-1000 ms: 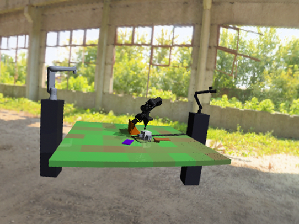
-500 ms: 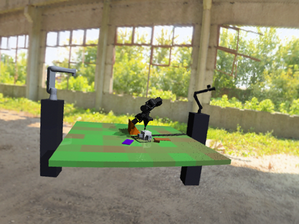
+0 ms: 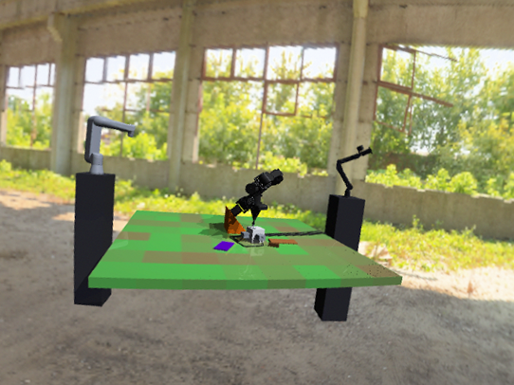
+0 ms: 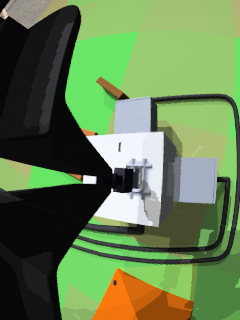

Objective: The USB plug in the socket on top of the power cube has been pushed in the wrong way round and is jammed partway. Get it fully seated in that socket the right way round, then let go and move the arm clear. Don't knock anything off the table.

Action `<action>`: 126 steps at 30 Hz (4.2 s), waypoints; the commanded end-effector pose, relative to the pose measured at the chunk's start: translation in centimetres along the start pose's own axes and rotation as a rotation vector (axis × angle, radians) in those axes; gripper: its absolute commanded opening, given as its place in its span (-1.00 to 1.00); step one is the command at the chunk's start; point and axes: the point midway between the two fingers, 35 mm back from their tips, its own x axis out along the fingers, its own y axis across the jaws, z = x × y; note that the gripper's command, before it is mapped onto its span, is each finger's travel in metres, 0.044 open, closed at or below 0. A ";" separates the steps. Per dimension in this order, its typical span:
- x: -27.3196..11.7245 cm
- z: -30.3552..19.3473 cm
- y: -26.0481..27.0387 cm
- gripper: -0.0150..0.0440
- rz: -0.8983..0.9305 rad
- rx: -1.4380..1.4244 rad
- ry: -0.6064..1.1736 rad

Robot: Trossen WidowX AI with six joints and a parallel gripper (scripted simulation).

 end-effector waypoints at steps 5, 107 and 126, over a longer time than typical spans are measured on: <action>0.1 0.0 0.0 -0.49 0.003 -0.009 0.005; 1.3 0.0 0.0 -0.49 0.003 -0.011 0.007; 1.6 0.0 0.0 -0.49 0.003 -0.011 0.007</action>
